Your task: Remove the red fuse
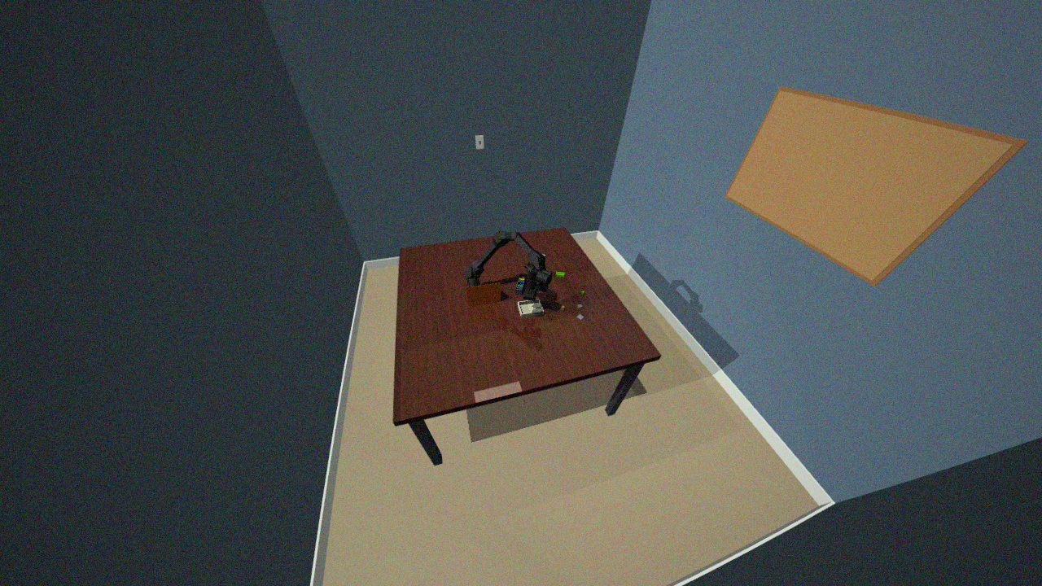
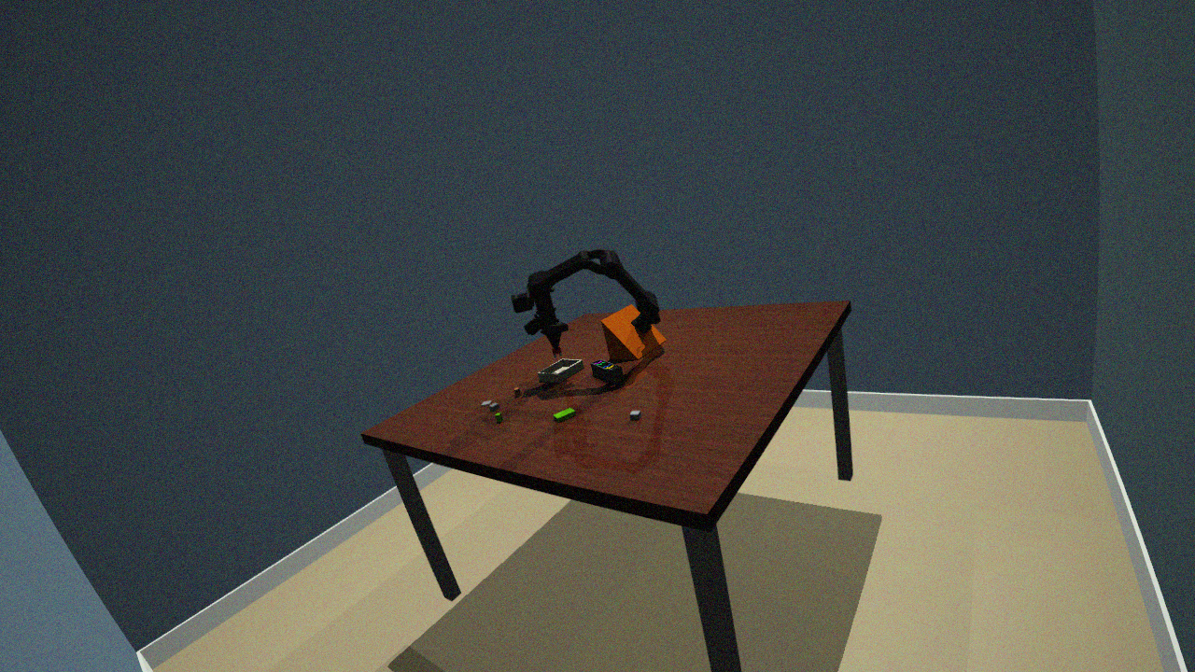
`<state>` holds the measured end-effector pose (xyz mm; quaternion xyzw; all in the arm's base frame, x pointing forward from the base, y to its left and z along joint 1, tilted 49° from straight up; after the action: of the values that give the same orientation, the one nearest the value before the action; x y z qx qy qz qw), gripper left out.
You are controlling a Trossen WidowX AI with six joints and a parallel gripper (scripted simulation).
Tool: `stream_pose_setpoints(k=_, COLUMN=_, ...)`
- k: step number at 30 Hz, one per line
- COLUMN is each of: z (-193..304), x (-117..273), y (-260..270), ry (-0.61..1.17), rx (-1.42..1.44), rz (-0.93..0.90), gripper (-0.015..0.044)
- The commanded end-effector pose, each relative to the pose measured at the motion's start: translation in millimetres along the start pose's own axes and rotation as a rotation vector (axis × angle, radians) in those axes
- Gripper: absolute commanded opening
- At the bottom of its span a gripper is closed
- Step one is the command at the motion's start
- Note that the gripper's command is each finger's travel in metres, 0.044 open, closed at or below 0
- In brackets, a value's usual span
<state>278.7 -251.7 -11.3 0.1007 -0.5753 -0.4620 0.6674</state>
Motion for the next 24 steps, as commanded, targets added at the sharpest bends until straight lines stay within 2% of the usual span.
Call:
stream_pose_setpoints(k=1, z=-2.7, x=-4.2, y=-2.0, ry=0.004, rx=0.010, rz=0.004, gripper=0.0000)
stream_pose_setpoints(k=24, z=-2.5, x=-41.0, y=-2.0, ry=0.004, rx=0.010, rz=0.002, gripper=0.0000)
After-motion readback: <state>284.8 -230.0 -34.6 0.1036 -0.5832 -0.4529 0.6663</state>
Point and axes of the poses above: the point midway between the two fingers, 35 mm back from their tips, its own x axis back along the fingers, its own y axis across the jaws, z = x × y, the point moved 10 cm from there along x, back along the fingers, and after that the axes turned 4 degrees about -x, right-handed, at the moved point
